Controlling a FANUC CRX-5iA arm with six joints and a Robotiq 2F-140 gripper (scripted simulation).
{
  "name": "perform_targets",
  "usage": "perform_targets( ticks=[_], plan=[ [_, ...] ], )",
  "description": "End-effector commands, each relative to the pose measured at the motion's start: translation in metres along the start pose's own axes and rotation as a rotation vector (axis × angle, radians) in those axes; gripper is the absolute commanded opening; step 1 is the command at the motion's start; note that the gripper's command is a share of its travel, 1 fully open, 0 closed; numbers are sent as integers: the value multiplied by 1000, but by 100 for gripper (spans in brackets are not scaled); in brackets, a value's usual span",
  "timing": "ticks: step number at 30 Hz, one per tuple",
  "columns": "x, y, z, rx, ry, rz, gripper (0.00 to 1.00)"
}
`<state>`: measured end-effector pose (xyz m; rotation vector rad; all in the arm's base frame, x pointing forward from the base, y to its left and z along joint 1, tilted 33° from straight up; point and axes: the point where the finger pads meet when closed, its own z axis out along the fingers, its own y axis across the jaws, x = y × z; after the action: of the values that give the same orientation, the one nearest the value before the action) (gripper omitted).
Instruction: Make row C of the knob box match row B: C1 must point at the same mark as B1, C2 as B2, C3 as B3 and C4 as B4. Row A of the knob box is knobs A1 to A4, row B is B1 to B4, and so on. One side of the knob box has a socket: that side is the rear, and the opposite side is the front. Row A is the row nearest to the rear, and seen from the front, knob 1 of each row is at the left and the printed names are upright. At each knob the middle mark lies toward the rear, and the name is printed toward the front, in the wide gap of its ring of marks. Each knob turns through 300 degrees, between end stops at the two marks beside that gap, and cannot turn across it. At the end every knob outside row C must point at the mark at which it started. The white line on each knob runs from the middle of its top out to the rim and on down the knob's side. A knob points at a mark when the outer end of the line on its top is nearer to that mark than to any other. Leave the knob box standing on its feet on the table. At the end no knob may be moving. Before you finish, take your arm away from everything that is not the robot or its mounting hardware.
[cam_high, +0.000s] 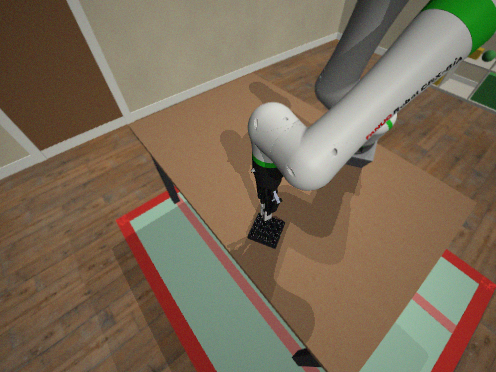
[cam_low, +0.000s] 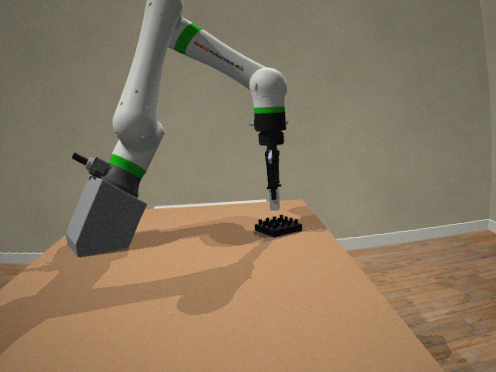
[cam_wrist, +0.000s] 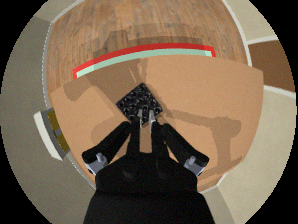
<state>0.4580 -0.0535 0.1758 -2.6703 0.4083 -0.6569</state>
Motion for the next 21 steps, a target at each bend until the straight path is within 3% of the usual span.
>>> perform_targets(
  ticks=[1, 14, 21],
  plan=[
    [6, -5, -3, -19, 1, 149, 12],
    [23, -20, -11, -19, 6, 578, 12],
    [24, -20, -12, -19, 6, 599, 12]
  ],
)
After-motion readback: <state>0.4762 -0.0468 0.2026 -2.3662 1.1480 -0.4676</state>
